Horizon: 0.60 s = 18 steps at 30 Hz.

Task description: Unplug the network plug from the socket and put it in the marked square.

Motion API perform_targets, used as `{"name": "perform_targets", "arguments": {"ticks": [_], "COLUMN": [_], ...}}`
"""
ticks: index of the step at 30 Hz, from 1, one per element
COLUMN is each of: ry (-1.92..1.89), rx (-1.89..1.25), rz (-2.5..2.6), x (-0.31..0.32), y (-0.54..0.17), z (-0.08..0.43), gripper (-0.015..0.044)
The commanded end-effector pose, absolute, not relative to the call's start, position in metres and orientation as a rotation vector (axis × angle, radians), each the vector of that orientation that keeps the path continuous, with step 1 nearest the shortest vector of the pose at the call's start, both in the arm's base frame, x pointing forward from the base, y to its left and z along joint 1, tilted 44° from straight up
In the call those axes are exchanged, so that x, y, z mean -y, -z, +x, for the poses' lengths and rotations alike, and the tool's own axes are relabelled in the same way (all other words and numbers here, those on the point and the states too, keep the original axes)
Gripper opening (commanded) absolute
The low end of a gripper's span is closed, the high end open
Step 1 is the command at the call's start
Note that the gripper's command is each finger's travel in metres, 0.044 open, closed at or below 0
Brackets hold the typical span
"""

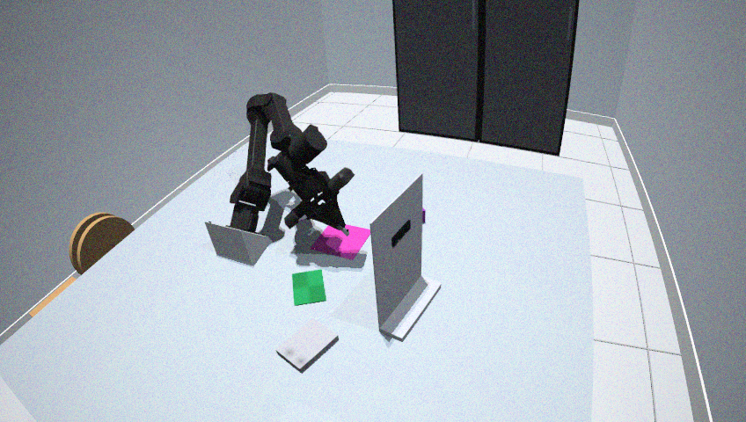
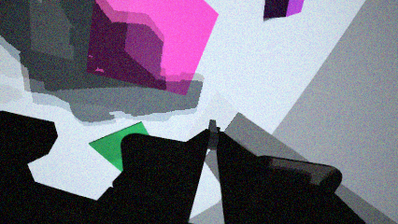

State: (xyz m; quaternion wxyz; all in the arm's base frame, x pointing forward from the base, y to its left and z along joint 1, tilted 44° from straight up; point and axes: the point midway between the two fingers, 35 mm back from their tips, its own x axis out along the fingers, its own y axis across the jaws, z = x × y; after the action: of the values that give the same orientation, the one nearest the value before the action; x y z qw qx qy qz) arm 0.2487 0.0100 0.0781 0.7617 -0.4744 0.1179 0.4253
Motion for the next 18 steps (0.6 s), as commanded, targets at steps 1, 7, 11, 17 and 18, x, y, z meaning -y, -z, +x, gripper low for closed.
{"name": "perform_targets", "arguments": {"ticks": [1, 7, 11, 17, 18], "ry": [-1.012, -1.103, -1.143, -1.148, -1.148], "rx": [-0.165, -0.040, 0.045, 0.059, 0.059], "rz": [-1.020, -0.985, -0.957, -0.952, -0.952], "x": [-0.025, -0.044, -0.054, -0.056, -0.056], "y": [-0.085, -0.097, -0.107, -0.108, -0.108], "z": [0.237, 0.221, 0.211, 0.209, 0.209], "gripper": [0.0000, 0.0000, 0.0000, 0.0000, 0.0000]}}
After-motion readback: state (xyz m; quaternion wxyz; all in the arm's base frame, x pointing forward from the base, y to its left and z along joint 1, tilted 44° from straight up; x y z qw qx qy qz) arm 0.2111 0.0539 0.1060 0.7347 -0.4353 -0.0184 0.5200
